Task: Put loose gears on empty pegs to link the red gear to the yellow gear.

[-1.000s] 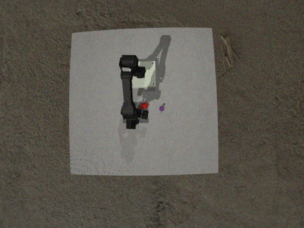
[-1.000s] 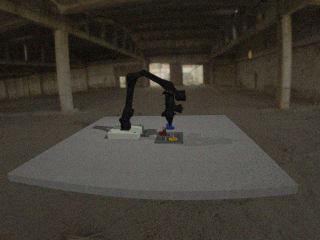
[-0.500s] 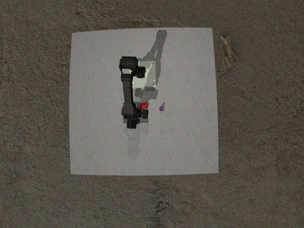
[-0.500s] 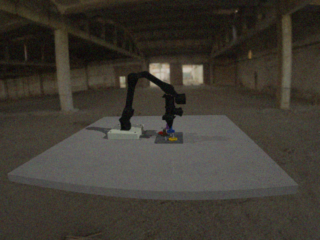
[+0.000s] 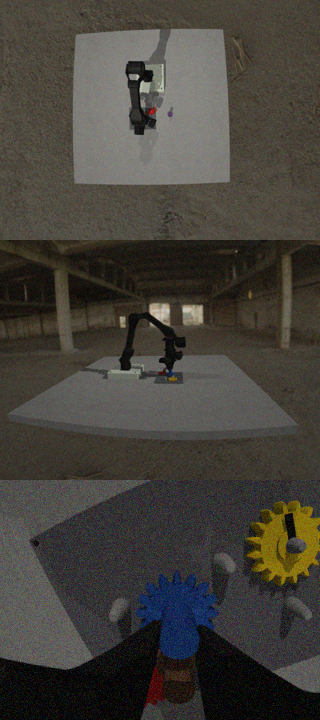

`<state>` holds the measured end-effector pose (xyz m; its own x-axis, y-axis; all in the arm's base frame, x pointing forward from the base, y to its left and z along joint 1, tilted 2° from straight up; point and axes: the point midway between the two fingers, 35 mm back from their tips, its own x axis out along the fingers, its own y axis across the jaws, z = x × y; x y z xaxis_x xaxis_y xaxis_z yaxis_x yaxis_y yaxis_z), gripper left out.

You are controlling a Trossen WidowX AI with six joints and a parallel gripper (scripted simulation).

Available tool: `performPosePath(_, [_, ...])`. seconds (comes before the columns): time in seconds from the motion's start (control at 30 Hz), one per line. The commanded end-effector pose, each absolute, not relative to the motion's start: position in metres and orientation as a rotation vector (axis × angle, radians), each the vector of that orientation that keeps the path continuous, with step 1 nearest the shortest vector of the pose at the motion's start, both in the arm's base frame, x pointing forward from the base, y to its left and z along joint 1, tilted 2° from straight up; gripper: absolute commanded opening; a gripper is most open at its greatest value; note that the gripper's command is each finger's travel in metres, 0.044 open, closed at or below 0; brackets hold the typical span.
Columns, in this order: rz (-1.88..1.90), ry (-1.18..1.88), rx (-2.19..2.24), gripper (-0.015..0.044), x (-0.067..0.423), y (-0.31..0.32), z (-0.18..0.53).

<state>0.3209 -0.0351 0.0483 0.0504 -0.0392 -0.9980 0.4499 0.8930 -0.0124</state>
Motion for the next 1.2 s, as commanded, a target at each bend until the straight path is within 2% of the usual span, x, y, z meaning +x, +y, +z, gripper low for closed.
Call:
performPosePath(0.0, [-0.417, 1.475, 0.384, 0.0, 0.3204, -0.0352, 0.0473])
performPosePath(0.73, [-0.134, 1.516, 0.085, 0.0, 0.3204, -0.035, 0.0427])
performPosePath(1.03, [-0.17, 1.513, 0.123, 0.0, 0.3217, -0.0348, 0.0407])
performPosePath(1.17, [-0.196, 1.51, 0.151, 0.0105, 0.3213, -0.0347, 0.042])
